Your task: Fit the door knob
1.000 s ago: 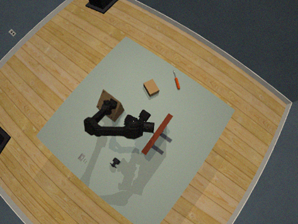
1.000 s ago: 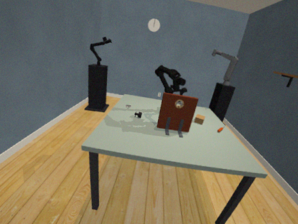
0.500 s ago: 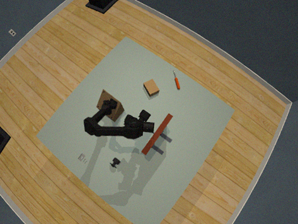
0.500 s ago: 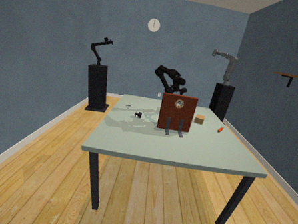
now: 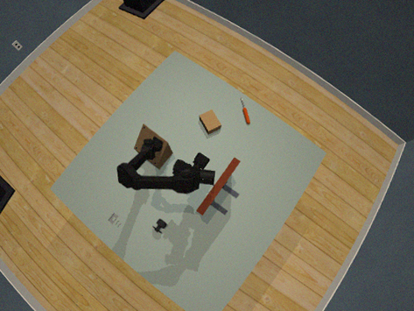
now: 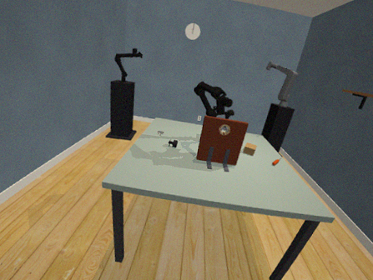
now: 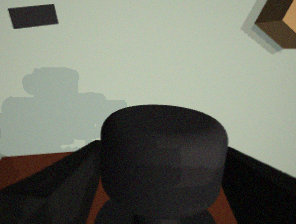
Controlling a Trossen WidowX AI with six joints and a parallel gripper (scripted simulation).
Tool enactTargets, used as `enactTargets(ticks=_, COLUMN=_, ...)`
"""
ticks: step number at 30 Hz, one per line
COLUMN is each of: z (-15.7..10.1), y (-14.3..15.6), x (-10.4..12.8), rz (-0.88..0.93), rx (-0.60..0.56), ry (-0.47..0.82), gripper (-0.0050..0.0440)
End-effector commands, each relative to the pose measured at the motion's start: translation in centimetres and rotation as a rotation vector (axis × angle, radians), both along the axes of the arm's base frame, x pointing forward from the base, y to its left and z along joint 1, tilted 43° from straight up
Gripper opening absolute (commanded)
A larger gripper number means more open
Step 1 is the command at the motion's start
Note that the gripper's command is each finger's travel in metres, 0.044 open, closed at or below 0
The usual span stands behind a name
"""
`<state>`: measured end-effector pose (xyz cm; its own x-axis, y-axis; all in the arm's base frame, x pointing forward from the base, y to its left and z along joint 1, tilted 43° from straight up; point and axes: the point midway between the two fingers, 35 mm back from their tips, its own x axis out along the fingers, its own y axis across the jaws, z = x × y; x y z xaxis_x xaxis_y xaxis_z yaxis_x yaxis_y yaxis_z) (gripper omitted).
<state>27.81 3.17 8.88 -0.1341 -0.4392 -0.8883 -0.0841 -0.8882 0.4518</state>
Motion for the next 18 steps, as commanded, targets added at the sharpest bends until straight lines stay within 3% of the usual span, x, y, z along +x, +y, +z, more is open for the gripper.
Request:
enactTargets(ticks=1, z=0.16, y=0.12, x=0.50, rz=0.003, rx=0.004, ry=-0.016, gripper=0.0000)
enactTargets(ticks=18, z=0.19, y=0.27, x=0.03, rz=0.008, rx=0.006, ry=-0.029, gripper=0.0000)
